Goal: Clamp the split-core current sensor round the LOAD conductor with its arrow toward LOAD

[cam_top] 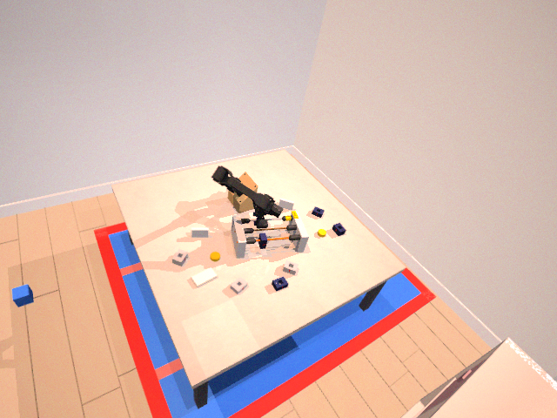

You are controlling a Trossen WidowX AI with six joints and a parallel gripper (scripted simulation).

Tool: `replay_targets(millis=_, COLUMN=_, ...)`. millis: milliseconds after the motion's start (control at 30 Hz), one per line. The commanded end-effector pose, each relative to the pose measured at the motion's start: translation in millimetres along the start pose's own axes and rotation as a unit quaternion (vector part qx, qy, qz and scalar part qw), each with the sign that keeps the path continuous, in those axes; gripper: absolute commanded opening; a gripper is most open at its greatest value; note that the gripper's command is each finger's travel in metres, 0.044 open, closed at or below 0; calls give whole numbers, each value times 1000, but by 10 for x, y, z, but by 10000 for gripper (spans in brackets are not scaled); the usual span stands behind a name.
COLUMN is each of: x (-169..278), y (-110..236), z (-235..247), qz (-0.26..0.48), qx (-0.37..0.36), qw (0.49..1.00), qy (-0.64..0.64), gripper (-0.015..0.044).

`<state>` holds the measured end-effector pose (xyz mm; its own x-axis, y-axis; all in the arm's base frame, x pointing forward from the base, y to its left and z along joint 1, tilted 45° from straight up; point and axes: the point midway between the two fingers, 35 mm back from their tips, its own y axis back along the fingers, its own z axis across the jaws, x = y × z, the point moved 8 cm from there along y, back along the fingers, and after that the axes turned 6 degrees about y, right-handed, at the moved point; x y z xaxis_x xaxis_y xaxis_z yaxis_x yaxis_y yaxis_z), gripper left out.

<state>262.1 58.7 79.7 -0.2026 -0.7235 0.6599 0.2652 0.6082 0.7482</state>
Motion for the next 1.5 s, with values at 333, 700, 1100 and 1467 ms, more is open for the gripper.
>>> replay_targets(millis=333, x=-4, y=9, z=34, qz=0, qx=-9, qw=1000, qy=7, gripper=300)
replay_targets(millis=700, x=-4, y=9, z=34, qz=0, qx=-9, qw=1000, qy=7, gripper=227)
replay_targets(millis=1100, x=-4, y=9, z=34, qz=0, qx=-9, qw=1000, qy=7, gripper=10)
replay_targets(millis=1467, x=-4, y=9, z=34, qz=0, qx=-9, qw=1000, qy=7, gripper=0)
